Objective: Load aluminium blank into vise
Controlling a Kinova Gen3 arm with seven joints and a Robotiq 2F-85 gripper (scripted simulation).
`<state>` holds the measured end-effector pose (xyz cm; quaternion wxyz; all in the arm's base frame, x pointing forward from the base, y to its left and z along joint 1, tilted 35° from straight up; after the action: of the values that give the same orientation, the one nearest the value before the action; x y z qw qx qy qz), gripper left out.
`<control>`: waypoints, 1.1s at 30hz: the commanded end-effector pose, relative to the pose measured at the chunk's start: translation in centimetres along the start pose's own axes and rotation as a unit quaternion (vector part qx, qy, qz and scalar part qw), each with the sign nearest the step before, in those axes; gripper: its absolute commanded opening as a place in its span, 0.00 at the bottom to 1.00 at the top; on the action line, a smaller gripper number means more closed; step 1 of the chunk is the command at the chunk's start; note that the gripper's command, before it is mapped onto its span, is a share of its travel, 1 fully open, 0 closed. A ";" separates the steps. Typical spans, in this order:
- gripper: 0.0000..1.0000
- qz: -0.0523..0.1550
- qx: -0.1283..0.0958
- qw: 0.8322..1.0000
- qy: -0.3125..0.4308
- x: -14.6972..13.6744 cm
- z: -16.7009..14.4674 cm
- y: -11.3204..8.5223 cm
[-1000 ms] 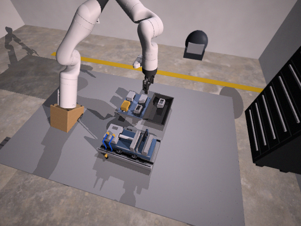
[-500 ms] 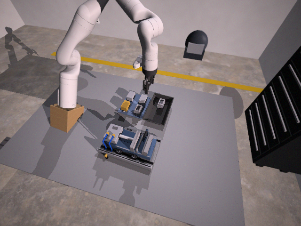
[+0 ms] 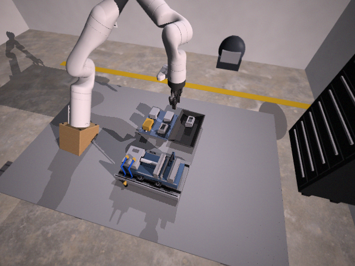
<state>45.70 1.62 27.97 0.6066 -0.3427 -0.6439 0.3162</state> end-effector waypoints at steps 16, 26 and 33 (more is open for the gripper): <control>0.00 0.000 -0.001 1.000 0.000 0.0 0.0 -0.1; 0.00 0.000 -0.001 1.000 0.000 0.0 0.0 0.1; 0.00 0.000 -0.001 1.000 0.000 0.0 0.0 0.5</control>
<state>45.75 1.87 27.61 0.6062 -0.3433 -0.6442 0.3158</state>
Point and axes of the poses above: the point where the finger pads meet when closed, its own y axis out along the fingers, its own x axis across the jaws, z = x × y, the point moved 7 cm from there along -y, back along the fingers, and after that the axes turned 4 degrees about -y, right-handed, at the moved point
